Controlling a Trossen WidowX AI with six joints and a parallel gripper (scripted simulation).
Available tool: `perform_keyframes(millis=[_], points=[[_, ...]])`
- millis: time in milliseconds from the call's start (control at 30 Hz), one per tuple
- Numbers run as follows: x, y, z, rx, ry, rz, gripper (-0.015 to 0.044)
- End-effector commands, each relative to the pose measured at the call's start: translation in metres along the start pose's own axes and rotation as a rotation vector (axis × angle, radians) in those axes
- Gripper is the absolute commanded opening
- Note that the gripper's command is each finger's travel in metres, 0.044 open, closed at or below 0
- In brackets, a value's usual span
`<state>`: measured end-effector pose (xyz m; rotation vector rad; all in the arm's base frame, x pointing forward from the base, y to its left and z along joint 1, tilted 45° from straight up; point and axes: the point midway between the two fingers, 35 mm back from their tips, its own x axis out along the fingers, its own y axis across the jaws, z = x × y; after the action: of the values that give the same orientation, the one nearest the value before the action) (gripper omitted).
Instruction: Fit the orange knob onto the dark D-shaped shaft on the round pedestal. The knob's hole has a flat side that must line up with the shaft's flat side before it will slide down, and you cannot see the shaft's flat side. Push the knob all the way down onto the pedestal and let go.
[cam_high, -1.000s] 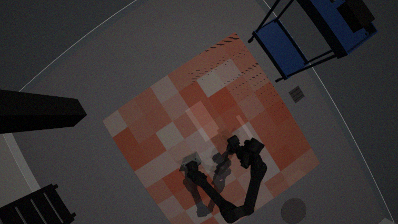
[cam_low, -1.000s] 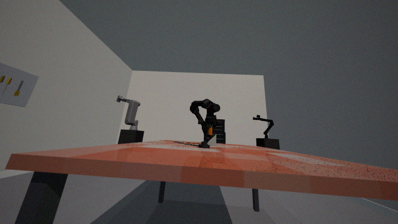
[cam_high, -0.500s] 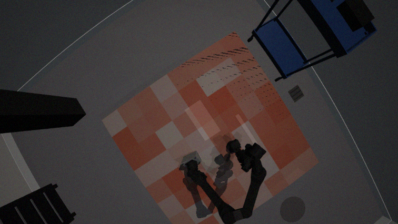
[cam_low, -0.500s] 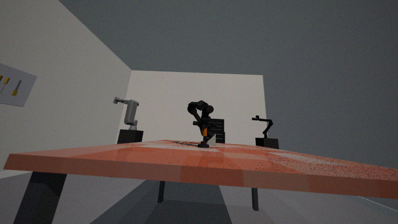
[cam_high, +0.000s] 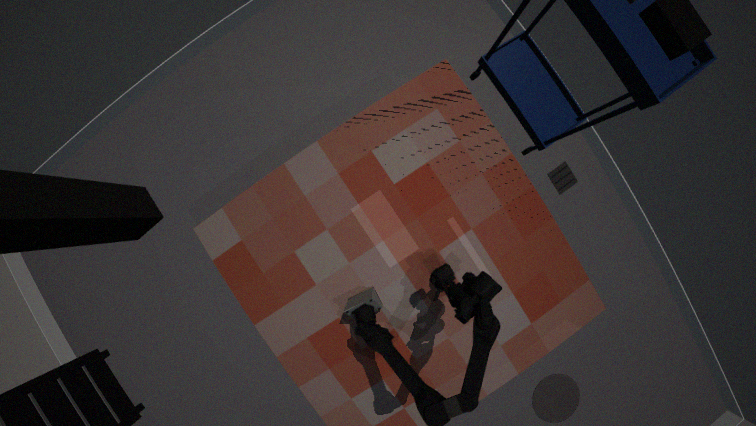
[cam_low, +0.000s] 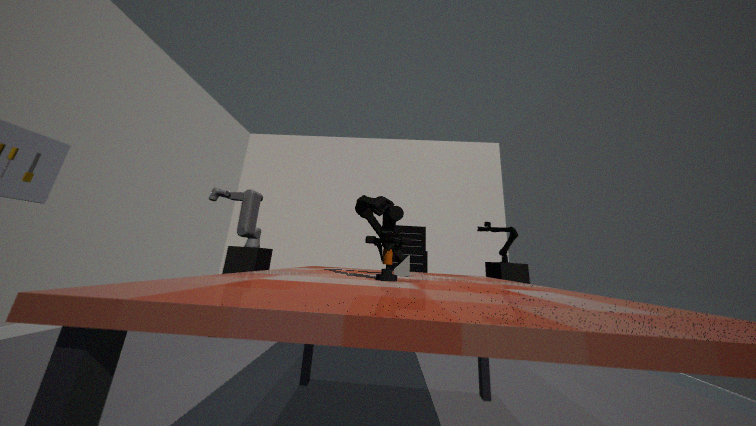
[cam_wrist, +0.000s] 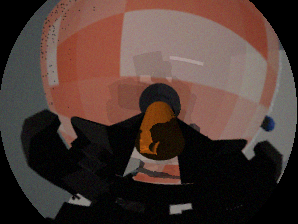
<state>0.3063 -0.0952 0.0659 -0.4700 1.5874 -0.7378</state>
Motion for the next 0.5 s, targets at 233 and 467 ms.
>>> perform_keyframes(millis=[233,467], points=[[0.0002,-0.0014,0.0021,-0.001,-0.007,-0.004,0.0000],[0.0013,-0.0012,0.0014,-0.001,-0.007,-0.004,0.0000]])
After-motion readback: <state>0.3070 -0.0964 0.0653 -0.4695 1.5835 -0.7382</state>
